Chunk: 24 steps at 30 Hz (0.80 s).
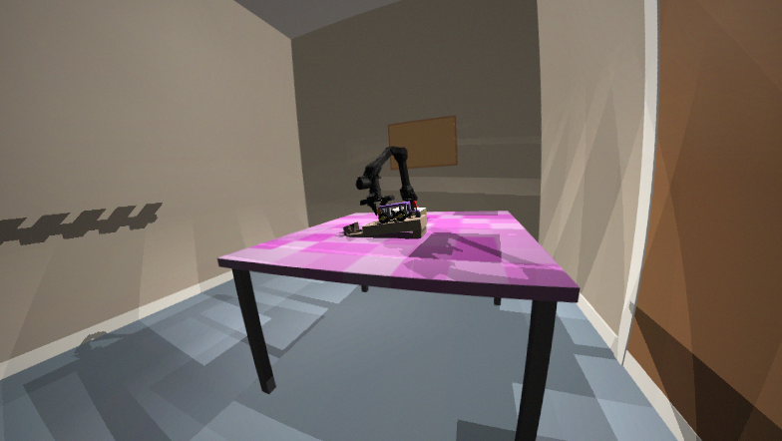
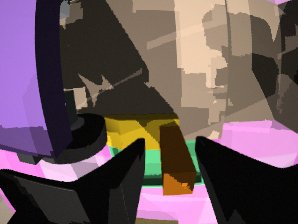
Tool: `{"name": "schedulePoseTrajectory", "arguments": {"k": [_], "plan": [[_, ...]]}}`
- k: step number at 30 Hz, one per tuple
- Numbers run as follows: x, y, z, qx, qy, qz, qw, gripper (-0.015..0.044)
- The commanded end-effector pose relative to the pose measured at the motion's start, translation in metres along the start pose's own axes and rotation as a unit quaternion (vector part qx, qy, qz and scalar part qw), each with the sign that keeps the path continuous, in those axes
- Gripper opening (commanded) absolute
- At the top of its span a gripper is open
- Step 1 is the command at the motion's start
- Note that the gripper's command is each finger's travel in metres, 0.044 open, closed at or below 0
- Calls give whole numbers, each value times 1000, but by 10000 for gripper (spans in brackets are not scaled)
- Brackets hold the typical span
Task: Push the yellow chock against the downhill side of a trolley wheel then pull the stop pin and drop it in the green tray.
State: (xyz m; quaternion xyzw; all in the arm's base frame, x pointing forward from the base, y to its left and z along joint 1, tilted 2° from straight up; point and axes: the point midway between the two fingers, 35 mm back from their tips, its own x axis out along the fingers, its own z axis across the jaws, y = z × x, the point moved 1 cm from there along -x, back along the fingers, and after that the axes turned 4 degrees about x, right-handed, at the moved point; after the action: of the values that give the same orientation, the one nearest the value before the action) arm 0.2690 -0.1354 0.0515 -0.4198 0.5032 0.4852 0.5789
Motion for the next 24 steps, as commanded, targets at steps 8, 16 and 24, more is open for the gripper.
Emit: {"name": "schedulePoseTrajectory", "arguments": {"k": [8, 16, 24], "plan": [[-29, 2, 0, 0, -2, -2, 1000, 190], [-51, 1, 0, 0, -2, -3, 1000, 190], [-52, 1, 0, 3, -1, 0, 1000, 269]]}}
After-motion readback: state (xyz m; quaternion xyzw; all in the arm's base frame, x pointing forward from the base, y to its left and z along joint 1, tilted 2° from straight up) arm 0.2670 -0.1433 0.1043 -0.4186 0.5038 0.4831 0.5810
